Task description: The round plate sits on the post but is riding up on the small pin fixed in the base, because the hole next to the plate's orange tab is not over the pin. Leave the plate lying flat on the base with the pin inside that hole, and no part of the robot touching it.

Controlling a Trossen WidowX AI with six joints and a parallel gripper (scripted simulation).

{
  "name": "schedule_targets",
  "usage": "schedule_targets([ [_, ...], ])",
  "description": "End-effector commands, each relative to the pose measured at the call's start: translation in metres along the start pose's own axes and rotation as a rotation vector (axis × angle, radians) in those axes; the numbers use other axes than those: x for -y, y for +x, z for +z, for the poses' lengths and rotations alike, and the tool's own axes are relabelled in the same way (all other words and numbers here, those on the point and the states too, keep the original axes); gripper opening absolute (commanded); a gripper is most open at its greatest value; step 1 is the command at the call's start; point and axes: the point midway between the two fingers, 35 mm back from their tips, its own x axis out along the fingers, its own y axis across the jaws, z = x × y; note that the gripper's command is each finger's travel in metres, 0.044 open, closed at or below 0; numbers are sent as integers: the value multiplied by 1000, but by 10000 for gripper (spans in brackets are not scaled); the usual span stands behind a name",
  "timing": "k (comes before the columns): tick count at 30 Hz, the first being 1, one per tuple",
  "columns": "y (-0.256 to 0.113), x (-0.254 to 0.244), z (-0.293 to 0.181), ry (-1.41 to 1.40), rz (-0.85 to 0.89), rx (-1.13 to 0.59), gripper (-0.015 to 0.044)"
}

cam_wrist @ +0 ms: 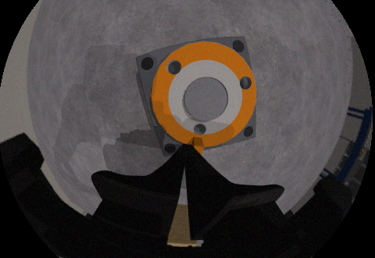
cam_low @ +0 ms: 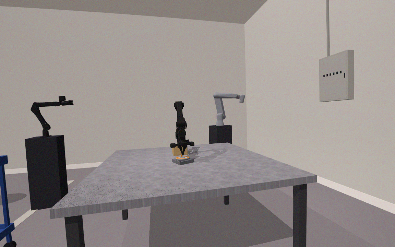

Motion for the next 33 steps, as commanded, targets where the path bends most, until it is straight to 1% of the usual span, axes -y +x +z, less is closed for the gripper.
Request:
schedule_targets([
  [1, 1, 7, -3, 10, -23, -10, 0],
  [33, 1, 16, -2, 10, -24, -10, 0],
])
